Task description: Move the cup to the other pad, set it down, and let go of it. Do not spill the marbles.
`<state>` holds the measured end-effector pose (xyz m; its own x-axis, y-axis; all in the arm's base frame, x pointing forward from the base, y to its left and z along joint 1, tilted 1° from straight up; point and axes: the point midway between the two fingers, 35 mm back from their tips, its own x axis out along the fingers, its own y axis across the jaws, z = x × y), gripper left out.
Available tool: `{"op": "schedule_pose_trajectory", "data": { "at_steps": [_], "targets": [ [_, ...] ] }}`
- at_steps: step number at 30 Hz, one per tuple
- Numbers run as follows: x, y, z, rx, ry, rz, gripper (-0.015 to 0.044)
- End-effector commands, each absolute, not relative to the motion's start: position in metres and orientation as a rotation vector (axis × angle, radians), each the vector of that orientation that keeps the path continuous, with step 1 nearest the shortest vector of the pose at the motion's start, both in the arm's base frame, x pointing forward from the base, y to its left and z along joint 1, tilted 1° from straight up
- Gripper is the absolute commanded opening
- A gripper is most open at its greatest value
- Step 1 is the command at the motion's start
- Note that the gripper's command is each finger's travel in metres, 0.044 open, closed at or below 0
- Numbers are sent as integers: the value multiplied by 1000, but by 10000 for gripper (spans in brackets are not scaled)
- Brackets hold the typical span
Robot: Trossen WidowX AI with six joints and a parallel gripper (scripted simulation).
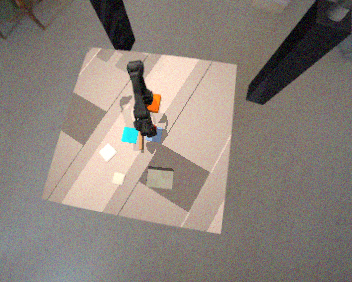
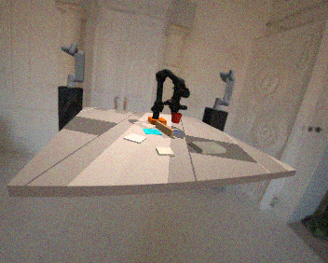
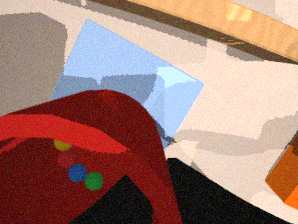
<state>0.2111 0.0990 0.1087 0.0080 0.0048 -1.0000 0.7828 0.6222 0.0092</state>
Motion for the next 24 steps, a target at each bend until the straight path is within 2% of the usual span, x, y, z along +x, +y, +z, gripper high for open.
{"op": "schedule_pose_trajectory", "data": {
  "at_steps": [1,24],
  "targets": [
    [211,99,114,715,1443,-694,0],
    [211,99,112,710,1447,-693,0]
  ]
}}
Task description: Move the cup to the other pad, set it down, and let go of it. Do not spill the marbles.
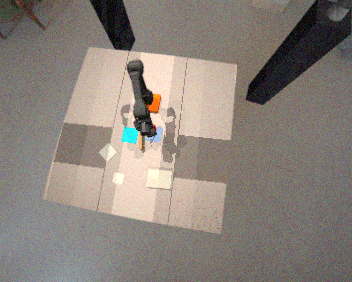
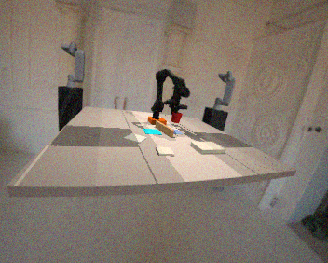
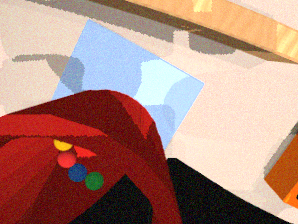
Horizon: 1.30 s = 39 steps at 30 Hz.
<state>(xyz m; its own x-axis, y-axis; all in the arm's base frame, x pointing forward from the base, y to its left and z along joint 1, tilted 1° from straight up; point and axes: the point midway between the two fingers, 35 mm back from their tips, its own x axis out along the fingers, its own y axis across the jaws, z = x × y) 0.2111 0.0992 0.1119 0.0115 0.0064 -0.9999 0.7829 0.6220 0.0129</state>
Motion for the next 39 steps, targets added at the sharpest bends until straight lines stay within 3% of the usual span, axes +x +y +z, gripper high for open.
{"op": "schedule_pose_trajectory", "data": {
  "at_steps": [1,39],
  "targets": [
    [211,98,112,710,1447,-693,0],
    [233,40,114,710,1438,-697,0]
  ]
}}
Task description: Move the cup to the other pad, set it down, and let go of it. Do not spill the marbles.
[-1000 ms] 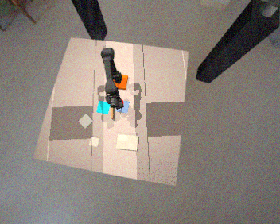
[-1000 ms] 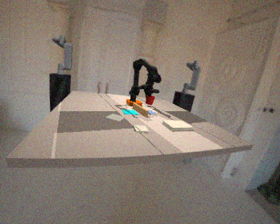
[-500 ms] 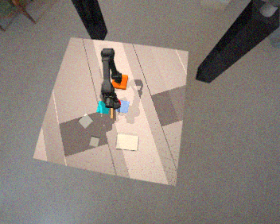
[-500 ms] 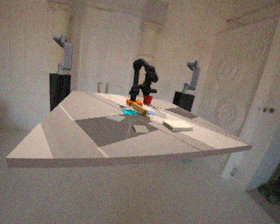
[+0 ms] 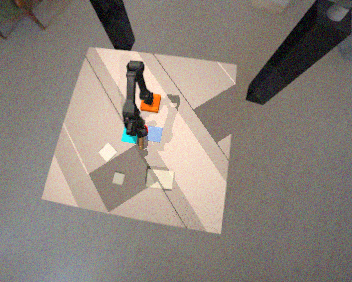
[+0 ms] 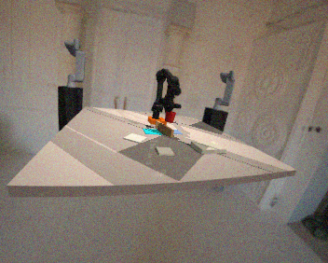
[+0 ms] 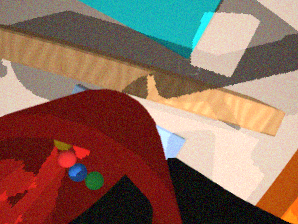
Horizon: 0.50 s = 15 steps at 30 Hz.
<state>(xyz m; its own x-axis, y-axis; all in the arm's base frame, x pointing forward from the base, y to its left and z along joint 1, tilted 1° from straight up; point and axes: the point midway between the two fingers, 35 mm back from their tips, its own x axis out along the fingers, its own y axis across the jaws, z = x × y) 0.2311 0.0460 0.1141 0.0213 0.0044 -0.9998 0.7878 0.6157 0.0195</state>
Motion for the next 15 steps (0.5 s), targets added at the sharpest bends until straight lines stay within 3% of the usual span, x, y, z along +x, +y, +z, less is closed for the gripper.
{"op": "schedule_pose_trajectory", "data": {
  "at_steps": [1,15],
  "targets": [
    [234,38,114,710,1438,-697,0],
    [242,15,116,709,1436,-699,0]
  ]
}}
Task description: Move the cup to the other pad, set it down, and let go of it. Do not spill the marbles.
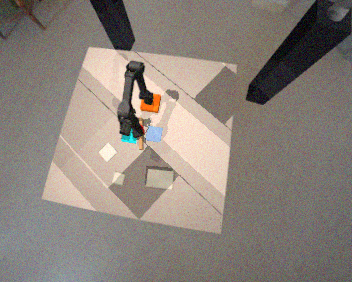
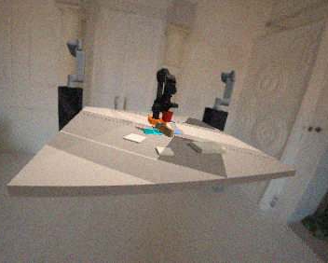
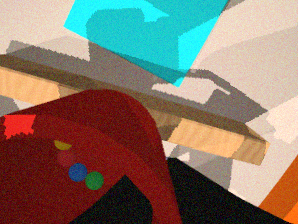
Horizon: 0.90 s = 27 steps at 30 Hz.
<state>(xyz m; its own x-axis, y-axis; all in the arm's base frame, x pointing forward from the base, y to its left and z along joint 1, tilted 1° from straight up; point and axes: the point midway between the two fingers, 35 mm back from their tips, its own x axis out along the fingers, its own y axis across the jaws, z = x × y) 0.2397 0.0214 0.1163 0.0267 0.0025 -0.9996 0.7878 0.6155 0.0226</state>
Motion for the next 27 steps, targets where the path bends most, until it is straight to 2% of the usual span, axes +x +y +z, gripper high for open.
{"op": "schedule_pose_trajectory", "data": {
  "at_steps": [1,27],
  "targets": [
    [243,13,116,708,1435,-699,0],
    [258,-34,119,705,1432,-702,0]
  ]
}}
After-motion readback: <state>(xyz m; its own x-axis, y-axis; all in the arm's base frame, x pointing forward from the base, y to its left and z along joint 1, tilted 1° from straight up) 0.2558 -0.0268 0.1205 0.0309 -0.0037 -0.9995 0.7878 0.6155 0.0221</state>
